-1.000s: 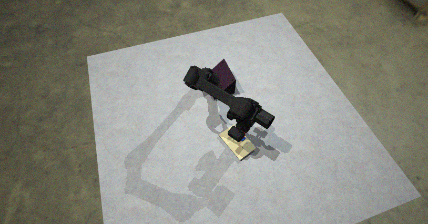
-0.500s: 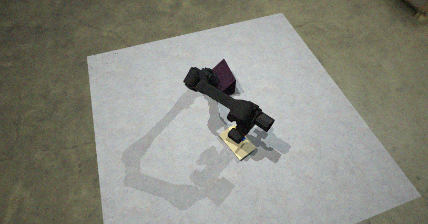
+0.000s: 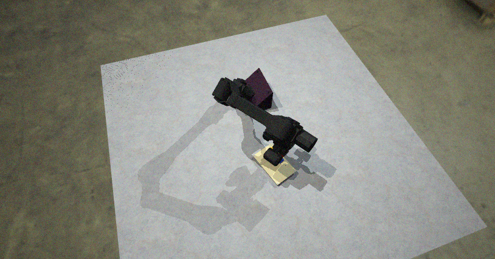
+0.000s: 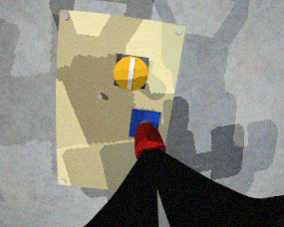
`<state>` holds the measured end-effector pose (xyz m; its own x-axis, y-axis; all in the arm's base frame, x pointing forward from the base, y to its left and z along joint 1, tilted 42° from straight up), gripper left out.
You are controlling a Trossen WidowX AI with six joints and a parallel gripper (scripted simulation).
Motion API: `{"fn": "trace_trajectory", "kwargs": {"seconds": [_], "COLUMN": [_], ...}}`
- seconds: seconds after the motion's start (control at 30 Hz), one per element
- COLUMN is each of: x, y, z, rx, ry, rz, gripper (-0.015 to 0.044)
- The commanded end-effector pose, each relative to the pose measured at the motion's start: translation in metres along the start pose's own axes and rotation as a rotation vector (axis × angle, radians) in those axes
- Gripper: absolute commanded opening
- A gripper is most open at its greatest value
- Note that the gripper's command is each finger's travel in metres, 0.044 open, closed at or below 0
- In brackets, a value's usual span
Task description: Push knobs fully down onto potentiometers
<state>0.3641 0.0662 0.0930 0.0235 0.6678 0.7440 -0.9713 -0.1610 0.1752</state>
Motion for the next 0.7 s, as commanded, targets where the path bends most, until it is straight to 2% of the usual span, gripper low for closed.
{"fn": "trace_trajectory", "kwargs": {"seconds": [0.0, 0.67], "x": [-0.0024, -0.0077], "y": [-0.0001, -0.0005], "z": [-0.0005, -0.0008], "rx": [0.005, 0.000], "ry": [0.005, 0.009], "rz": [-0.002, -0.006], "gripper": [0.0000, 0.0000]}}
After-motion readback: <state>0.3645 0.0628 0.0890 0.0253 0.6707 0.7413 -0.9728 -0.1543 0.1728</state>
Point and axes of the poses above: the point midway between the two fingers, 35 mm back from their tips, its own x axis back along the fingers, its own z axis across the jaws, y = z × x, the point moved 5 cm from there along x, back along the fingers, and after that the axes turned 13 degrees about -x, right-handed, at the moved point
